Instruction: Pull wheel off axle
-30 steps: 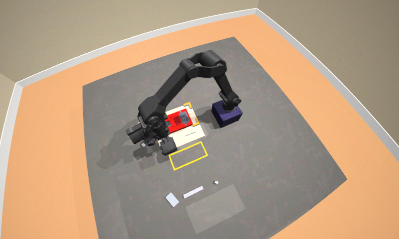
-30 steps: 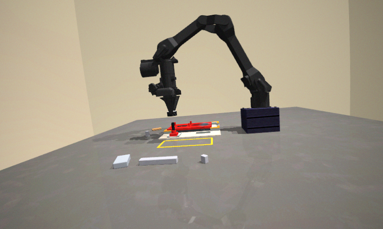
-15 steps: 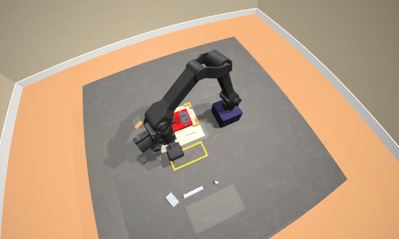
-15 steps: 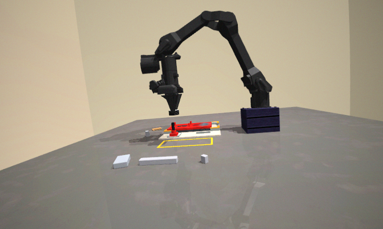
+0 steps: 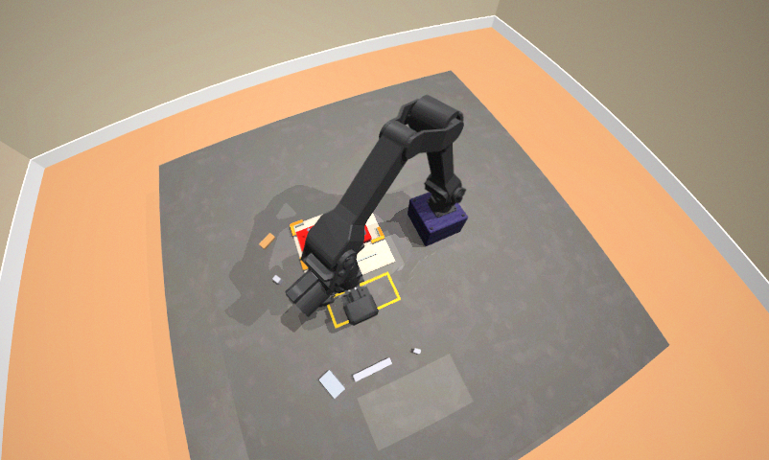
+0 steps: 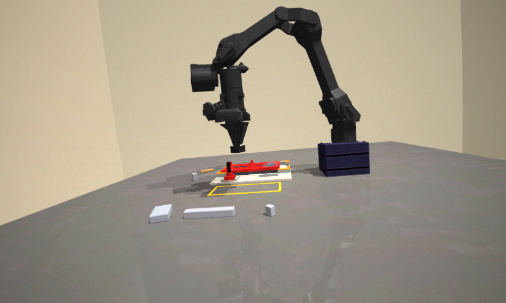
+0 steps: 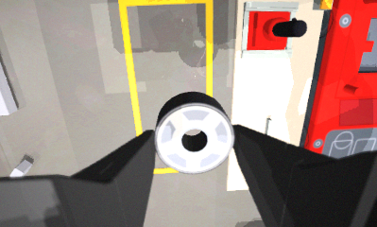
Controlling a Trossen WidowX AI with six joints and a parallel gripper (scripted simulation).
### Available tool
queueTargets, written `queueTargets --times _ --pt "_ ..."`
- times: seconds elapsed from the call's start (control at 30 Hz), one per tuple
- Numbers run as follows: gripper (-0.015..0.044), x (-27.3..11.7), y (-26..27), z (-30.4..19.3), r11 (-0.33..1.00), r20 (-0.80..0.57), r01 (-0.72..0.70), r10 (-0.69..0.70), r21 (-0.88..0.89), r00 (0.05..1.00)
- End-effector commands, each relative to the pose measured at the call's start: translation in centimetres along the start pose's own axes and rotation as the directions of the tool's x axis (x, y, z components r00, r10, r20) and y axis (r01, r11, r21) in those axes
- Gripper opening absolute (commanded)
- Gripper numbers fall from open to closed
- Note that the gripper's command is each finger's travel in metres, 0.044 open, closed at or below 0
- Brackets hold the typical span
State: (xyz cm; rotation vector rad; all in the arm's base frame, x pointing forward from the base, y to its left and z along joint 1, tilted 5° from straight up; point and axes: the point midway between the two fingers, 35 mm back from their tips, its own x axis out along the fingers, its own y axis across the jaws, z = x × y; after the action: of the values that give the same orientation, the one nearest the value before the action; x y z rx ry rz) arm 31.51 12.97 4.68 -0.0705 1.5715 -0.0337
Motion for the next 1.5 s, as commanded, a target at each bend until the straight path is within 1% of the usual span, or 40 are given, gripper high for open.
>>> queueTargets --times 0.0,0.17,0.47,0.87,1.03,1.4,1.47 --pt "0.0000 -0.1 1.2 -1.0 1.000 -0.001 -0.005 0.005 0.007 1.000" --pt "0.0000 0.3 1.4 -1.2 1.000 -0.001 -0.005 0.005 0.008 1.000" --pt "0.0000 2.6 1.4 -1.1 1.000 -0.001 -0.005 0.005 0.008 1.000" --pt "0.0000 10.0 1.4 -1.2 1.000 -0.001 -0.004 0.004 0.008 1.000" --pt "0.0000 10.4 1.4 -1.2 1.000 -0.001 -0.004 0.004 0.008 1.000" --pt "0.0289 9.8 1.3 -1.4 1.000 -0.010 0.003 -0.003 0.012 1.000" --pt "0.0300 9.0 1.3 -1.3 1.000 -0.009 0.002 -0.002 0.011 1.000"
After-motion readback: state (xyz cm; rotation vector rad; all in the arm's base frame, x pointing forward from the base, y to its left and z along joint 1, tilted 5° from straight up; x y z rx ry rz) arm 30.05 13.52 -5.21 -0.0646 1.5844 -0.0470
